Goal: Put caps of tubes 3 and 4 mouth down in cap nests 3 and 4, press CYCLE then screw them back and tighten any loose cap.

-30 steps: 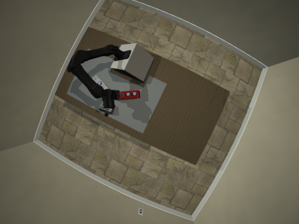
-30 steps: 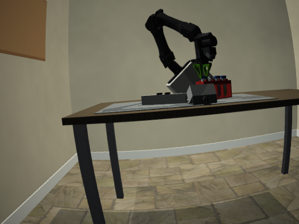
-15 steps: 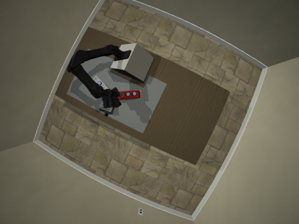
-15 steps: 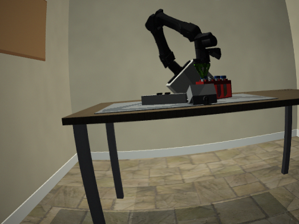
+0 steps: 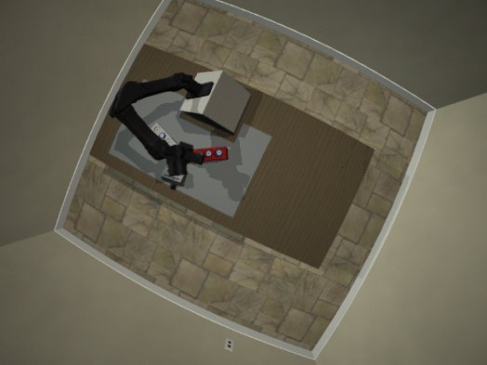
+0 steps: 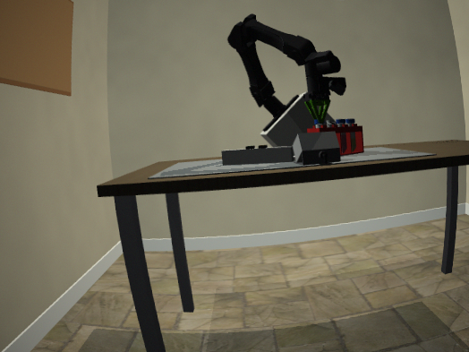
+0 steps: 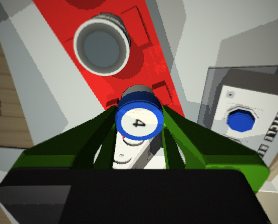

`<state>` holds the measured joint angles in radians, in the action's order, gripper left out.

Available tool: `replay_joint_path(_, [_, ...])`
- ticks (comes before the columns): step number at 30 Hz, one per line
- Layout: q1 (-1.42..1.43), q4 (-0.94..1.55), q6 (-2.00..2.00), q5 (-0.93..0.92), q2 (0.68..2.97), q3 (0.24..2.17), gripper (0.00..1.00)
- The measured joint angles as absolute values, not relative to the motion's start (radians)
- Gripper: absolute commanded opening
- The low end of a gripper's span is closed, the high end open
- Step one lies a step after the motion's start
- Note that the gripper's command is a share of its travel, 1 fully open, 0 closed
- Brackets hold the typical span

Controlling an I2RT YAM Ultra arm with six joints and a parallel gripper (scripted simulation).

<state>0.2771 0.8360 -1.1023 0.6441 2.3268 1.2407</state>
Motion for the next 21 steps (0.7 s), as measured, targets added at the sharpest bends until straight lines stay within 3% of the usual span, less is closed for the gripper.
replay_joint_path(17, [0.278,0.837,-1.701,0.644,2.326,1.242,0.00])
replay_joint_path(18, [0.278,0.837,-1.710,0.644,2.326,1.242,0.49])
replay_joint_path(21, [0.276,0.838,-1.728,0.648,2.328,1.241,0.49])
